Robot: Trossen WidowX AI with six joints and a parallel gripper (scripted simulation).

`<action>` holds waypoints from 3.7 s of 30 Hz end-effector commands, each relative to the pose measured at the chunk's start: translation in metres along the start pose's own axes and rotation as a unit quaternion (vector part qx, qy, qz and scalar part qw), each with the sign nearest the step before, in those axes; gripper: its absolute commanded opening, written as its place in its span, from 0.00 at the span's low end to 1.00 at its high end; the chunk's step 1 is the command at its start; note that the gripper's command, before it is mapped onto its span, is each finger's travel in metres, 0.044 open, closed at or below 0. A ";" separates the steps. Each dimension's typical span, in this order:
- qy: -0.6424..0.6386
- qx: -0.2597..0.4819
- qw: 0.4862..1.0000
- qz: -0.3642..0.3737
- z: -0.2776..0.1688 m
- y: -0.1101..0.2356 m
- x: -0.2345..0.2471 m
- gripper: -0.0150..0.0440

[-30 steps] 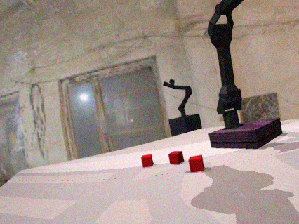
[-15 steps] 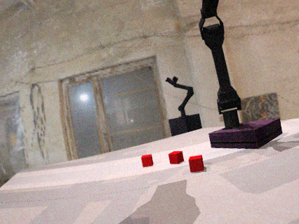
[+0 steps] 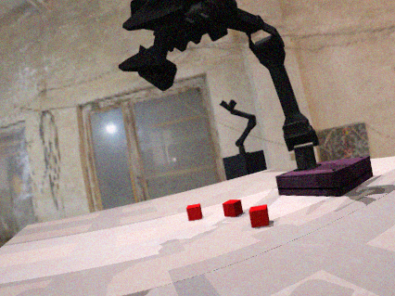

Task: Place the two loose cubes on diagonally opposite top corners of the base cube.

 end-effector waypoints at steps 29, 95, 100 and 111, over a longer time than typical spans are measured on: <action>-0.114 0.311 0.858 -0.392 0.028 0.089 -0.292 0.70; -0.114 0.311 0.858 -0.392 -0.028 0.041 -0.349 0.43; -0.114 0.311 0.858 -0.392 -0.018 0.047 -0.340 0.43; -0.114 0.311 0.858 -0.392 0.005 0.064 -0.319 0.43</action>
Point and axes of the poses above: the point midway between the two fingers, 35 mm back from their tips, its own y axis back along the fingers, its own x axis across the jaws, z = x × y, the point moved 8 cm from there along y, back along the fingers, and after that the axes turned 10 degrees about -y, right-handed, at the moved point
